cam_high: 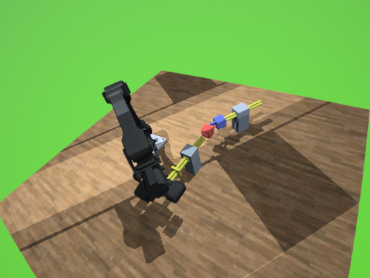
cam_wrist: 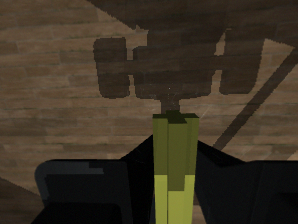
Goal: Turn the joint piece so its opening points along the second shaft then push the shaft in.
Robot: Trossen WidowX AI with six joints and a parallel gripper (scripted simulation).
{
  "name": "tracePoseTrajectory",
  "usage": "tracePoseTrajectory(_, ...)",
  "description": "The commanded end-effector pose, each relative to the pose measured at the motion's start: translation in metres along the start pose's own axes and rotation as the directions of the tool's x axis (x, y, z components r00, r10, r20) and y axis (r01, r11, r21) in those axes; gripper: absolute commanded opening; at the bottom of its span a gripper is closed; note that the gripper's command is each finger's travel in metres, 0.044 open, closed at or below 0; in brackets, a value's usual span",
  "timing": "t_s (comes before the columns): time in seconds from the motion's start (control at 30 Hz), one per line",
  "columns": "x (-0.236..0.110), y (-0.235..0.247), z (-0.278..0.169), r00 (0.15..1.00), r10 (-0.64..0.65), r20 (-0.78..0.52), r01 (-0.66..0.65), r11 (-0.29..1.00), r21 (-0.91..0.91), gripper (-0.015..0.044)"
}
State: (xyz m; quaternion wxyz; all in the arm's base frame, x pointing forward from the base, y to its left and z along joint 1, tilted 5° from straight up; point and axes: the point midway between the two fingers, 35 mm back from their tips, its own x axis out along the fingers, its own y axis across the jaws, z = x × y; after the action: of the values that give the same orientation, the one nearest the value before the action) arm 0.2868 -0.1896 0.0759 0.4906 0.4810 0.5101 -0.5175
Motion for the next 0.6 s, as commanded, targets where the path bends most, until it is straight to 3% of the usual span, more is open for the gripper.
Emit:
tracePoseTrajectory(0.0,0.001,0.000,-0.007,1.000,-0.002,0.005,0.002,1.000,0.006,0.0000)
tracePoseTrajectory(0.57,0.002,0.001,-0.035,1.000,-0.003,0.004,0.003,1.000,0.006,0.0000)
